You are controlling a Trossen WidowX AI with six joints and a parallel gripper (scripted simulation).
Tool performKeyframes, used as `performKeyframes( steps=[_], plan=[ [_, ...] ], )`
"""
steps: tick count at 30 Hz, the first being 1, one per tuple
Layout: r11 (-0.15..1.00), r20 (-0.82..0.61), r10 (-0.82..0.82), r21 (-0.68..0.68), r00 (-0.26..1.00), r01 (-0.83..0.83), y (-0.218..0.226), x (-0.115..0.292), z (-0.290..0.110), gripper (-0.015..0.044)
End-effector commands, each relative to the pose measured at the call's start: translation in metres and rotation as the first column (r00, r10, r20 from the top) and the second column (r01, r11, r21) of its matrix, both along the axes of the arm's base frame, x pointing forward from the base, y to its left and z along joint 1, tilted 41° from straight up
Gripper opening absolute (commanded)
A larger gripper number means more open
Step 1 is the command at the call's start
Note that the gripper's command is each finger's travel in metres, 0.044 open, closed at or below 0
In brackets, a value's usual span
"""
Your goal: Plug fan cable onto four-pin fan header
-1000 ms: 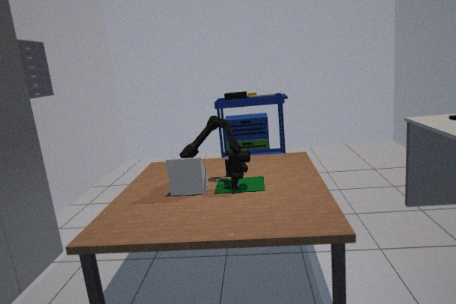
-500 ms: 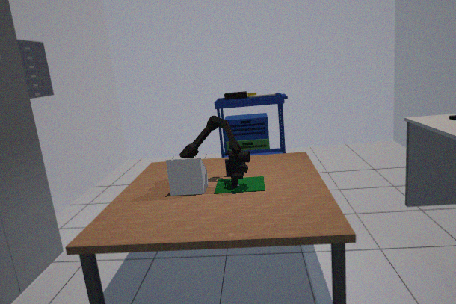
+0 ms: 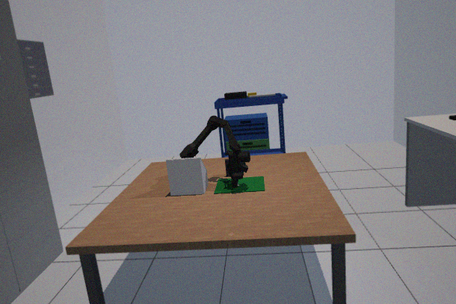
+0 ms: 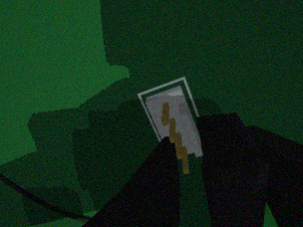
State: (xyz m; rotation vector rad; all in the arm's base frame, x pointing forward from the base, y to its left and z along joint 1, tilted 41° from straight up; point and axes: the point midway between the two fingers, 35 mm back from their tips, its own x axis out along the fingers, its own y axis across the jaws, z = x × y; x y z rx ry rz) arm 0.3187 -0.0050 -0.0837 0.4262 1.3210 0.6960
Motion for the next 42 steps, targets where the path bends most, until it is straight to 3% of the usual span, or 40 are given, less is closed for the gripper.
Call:
performKeyframes(
  steps=[1, 16, 17, 24, 29, 33, 42],
  plan=[
    [0.999, 0.007, -0.01, -0.048, 1.0, 0.011, -0.011, 0.003, -0.006, 0.0],
    [0.999, 0.007, -0.01, -0.048, 1.0, 0.011, -0.011, 0.003, -0.006, 0.0],
    [1.0, 0.001, 0.0, -0.003, 1.0, 0.0, -0.002, 0.0, 0.002, 0.0026],
    [0.998, -0.034, -0.048, -0.04, 0.998, 0.046, -0.039, -0.011, 0.036, 0.021],
    [0.985, -0.141, -0.17, -0.037, 0.975, 0.167, -0.041, -0.024, 0.028, 0.0341],
    [0.984, -0.147, -0.178, -0.037, 0.973, 0.174, -0.042, -0.024, 0.028, 0.044],
    [0.984, -0.147, -0.178, -0.038, 0.973, 0.174, -0.035, -0.023, 0.019, 0.044]
  ],
)
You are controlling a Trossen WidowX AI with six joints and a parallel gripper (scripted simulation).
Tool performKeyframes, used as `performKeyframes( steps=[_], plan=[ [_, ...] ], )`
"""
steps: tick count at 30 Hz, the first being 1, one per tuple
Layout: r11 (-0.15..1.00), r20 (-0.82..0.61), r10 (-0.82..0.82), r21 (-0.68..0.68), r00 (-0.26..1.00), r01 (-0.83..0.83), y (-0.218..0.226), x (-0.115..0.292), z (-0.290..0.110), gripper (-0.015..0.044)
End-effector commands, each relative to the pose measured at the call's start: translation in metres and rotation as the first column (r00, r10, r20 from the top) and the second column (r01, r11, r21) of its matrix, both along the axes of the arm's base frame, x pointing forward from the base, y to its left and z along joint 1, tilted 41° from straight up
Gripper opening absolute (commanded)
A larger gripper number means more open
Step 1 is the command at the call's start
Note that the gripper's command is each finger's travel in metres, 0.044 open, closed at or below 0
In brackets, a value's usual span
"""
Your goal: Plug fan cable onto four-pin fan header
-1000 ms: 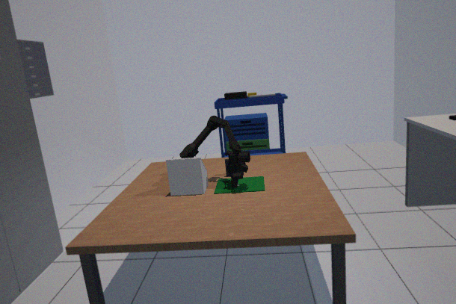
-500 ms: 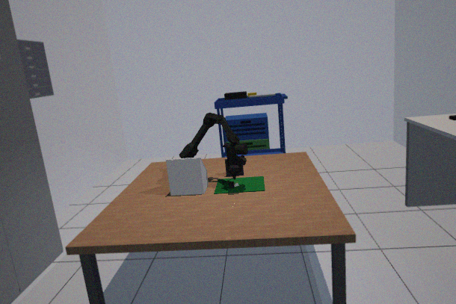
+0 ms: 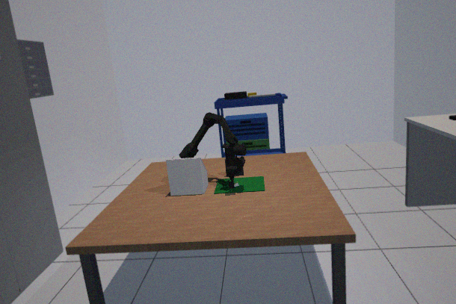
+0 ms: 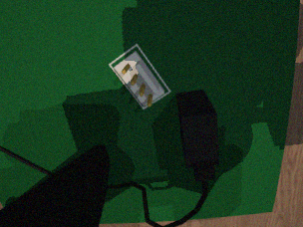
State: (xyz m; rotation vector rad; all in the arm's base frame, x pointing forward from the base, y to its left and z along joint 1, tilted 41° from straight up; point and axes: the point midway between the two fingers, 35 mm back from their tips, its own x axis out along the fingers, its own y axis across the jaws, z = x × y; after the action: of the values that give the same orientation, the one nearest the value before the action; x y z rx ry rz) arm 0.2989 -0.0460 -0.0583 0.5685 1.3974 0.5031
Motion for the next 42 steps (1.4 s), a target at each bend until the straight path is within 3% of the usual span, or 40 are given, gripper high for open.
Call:
performKeyframes(
  steps=[1, 36, 42],
  plan=[
    [1.0, -0.016, 0.003, 0.007, 1.0, -0.003, 0.007, -0.003, -0.007, 0.044],
    [1.0, -0.015, 0.003, 0.01, 1.0, -0.003, 0.032, 0.0, -0.036, 0.044],
    [1.0, -0.008, 0.004, 0.004, 1.0, -0.004, 0.031, 0.002, -0.034, 0.0282]
  ],
)
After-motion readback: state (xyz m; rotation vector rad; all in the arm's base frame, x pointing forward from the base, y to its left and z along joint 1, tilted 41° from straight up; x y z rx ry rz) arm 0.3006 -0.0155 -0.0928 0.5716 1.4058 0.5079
